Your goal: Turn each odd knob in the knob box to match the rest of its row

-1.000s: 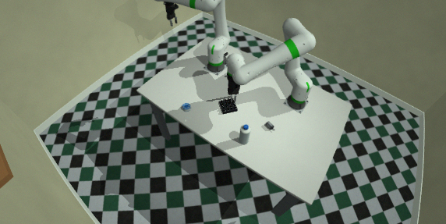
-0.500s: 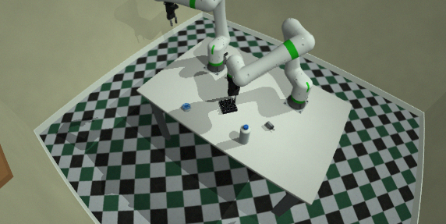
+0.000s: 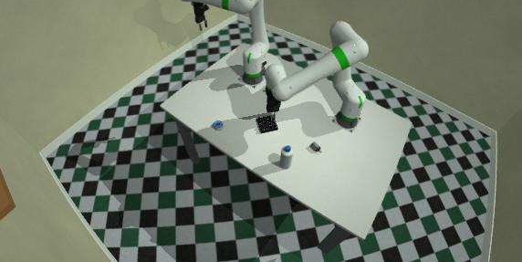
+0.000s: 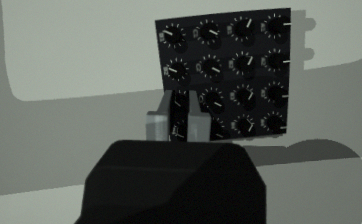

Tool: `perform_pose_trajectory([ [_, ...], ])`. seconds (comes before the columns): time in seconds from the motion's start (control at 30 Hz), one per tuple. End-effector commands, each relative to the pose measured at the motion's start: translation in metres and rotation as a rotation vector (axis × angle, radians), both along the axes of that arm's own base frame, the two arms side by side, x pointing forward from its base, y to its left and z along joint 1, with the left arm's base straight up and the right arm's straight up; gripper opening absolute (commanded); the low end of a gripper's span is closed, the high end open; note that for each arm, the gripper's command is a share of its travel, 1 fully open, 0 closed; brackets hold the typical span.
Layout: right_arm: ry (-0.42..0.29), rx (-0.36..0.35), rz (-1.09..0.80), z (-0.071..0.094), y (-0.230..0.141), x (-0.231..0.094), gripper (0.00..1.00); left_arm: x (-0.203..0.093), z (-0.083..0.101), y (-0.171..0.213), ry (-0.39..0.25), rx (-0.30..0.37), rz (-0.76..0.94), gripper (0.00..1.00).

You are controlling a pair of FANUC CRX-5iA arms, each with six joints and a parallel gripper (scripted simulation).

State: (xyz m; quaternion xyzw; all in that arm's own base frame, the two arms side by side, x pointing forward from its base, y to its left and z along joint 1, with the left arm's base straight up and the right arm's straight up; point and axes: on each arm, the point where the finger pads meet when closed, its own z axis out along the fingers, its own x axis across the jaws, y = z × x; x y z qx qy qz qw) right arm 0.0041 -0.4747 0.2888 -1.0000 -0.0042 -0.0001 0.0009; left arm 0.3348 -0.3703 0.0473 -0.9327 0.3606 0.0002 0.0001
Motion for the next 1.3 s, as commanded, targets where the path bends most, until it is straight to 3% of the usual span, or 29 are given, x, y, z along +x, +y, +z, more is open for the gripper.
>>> perform_pose_trajectory([
  [0.0,0.0,-0.002,0.0,0.0008,-0.0002,-0.0001,1.0,0.0004,0.0009,-0.0005,-0.001,-0.002,0.0,0.3],
  [0.5,0.0,-0.002,0.0,0.0008,-0.0002,-0.0001,1.0,0.0004,0.0009,-0.0005,-0.001,-0.002,0.046,0.3],
  [0.83,0.0,-0.002,0.0,0.0008,-0.0002,-0.0001,1.0,0.0004,0.0009,-0.0005,-0.001,-0.002,0.265,0.3],
  [1.13,0.0,-0.002,0.0,0.0008,-0.0002,-0.0001,1.0,0.0004,0.0009,-0.0005,-0.001,-0.002,0.281,0.3],
  [1.17,0.0,-0.002,0.0,0.0008,-0.0002,-0.0001,1.0,0.0004,0.0009,-0.0005,-0.001,-0.002,0.281,0.46],
  [1.27,0.0,-0.002,0.0,0.0008,-0.0002,-0.0001,1.0,0.0004,0.0009,-0.0005,-0.001,-0.002,0.281,0.46],
])
